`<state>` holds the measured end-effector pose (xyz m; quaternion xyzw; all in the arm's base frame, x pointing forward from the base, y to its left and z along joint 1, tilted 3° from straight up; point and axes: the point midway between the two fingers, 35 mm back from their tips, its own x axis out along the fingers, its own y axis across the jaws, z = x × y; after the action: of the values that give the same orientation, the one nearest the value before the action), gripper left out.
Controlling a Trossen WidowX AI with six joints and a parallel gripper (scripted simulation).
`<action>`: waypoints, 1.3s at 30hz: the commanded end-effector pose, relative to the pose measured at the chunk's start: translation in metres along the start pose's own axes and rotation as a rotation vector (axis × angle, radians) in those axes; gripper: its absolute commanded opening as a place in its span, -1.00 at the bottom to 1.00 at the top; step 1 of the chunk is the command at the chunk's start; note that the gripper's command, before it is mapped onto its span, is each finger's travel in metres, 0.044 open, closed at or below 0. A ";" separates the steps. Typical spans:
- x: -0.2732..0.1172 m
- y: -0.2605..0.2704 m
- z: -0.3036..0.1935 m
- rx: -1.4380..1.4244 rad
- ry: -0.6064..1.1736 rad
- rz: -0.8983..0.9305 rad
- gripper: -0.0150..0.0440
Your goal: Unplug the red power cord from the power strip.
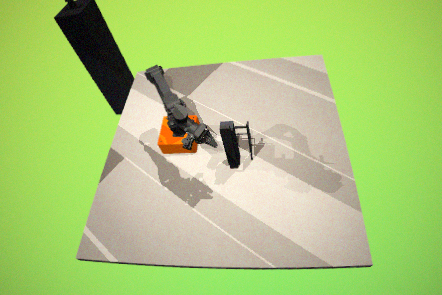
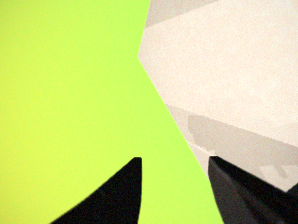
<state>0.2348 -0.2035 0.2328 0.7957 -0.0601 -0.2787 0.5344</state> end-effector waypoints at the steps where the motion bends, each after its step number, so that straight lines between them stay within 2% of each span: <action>1: -0.002 0.049 -0.021 -0.210 0.005 0.103 0.05; 11: -0.002 0.113 -0.093 -0.674 0.075 0.240 0.05; 16: 0.000 0.120 -0.131 -0.868 0.135 0.268 0.05; 21: 0.008 0.087 -0.189 -1.083 0.307 0.228 0.05; 25: 0.010 0.063 -0.215 -1.209 0.392 0.196 0.05; 33: 0.023 -0.009 -0.231 -1.713 0.555 0.057 0.05; 39: 0.021 -0.083 -0.234 -2.275 0.851 -0.033 0.05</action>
<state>0.3686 -0.0142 0.2656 0.1182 0.3080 0.0040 0.9440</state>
